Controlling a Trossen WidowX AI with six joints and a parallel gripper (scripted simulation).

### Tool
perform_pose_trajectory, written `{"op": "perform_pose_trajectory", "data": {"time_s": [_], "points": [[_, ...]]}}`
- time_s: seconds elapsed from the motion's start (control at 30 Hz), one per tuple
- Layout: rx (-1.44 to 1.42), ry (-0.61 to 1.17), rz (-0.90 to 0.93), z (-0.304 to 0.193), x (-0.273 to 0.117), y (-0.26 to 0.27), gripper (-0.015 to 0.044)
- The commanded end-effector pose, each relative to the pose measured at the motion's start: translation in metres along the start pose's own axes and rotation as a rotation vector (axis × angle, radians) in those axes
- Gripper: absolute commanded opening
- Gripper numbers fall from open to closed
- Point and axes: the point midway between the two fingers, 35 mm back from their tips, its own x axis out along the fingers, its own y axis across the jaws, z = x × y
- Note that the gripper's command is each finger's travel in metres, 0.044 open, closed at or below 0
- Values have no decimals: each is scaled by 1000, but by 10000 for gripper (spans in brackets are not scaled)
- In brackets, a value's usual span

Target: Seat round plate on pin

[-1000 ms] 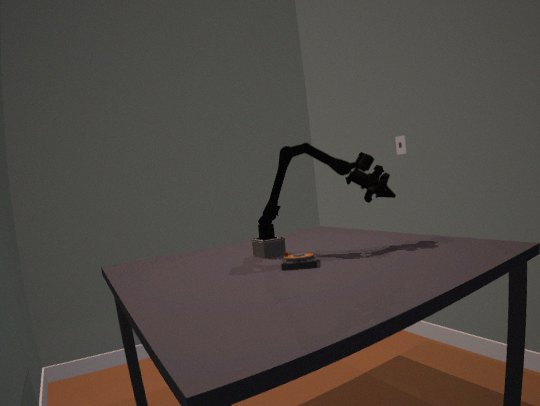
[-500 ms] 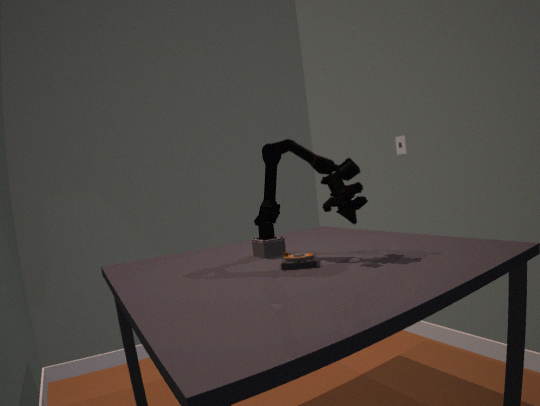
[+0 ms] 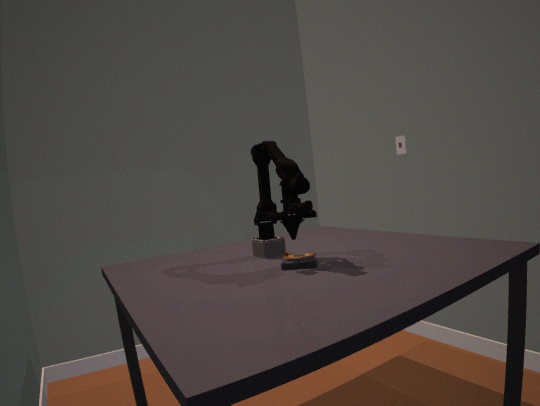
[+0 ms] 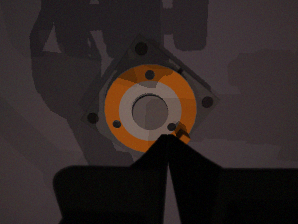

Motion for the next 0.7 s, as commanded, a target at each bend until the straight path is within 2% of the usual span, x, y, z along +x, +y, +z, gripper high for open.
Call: {"op": "perform_pose_trajectory", "data": {"time_s": [0.0, 0.2, 0.5, 0.67], "points": [[13, 59, 45, -24, 2, -11, 0], [25, 88, 67, -36, 6, -18, 0], [25, 88, 67, -39, 50, -16, 0], [25, 88, 67, -38, 51, -17, 0]]}}
